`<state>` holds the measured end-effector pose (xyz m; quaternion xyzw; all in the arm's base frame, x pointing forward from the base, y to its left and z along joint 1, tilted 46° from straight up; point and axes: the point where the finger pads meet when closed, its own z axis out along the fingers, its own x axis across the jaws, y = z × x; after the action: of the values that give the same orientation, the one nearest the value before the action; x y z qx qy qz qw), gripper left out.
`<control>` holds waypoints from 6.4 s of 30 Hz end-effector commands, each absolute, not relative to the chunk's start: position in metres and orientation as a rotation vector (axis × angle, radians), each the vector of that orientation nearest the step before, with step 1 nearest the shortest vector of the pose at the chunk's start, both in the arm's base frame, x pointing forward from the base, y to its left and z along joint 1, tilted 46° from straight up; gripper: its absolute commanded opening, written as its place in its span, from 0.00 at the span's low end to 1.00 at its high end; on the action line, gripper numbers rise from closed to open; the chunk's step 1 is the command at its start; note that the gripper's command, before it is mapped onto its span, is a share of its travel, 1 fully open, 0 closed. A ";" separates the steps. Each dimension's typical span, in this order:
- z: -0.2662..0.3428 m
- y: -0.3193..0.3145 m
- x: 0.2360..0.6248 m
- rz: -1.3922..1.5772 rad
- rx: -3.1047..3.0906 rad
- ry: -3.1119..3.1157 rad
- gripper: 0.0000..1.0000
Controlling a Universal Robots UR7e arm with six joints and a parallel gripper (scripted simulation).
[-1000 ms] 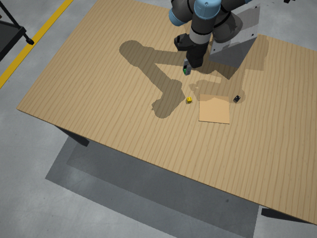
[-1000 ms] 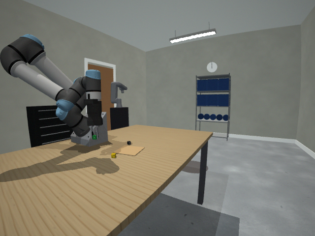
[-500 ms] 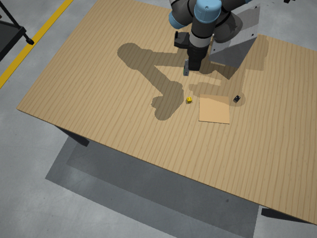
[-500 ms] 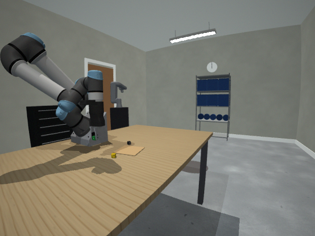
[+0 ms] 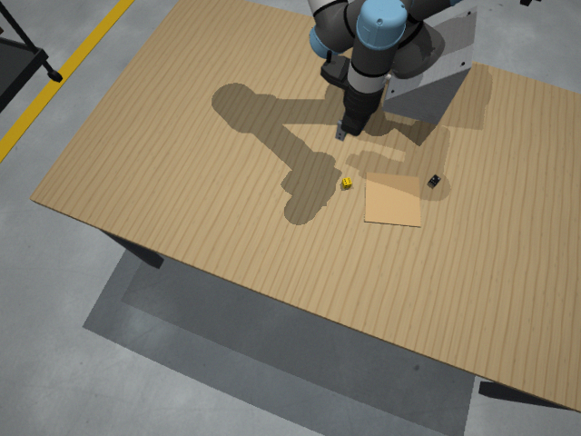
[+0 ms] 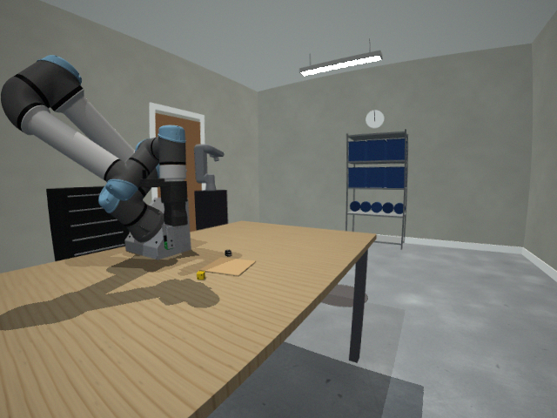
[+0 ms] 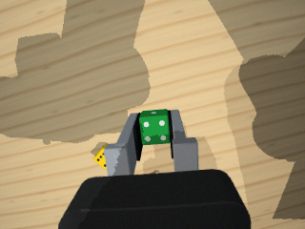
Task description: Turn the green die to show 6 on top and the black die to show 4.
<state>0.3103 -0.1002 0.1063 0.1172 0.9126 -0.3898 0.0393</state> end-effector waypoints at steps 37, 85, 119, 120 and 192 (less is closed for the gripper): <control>0.103 -0.101 0.309 -0.821 0.587 2.763 0.40; 0.106 -0.108 0.307 0.363 0.393 2.742 0.40; 0.066 -0.150 0.305 0.376 0.391 2.738 0.40; 0.064 -0.152 0.305 0.376 0.391 2.738 0.40; 0.048 -0.169 0.305 0.376 0.391 2.738 0.40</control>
<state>0.3045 -0.1679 0.0485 0.1382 0.9659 0.1327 0.1742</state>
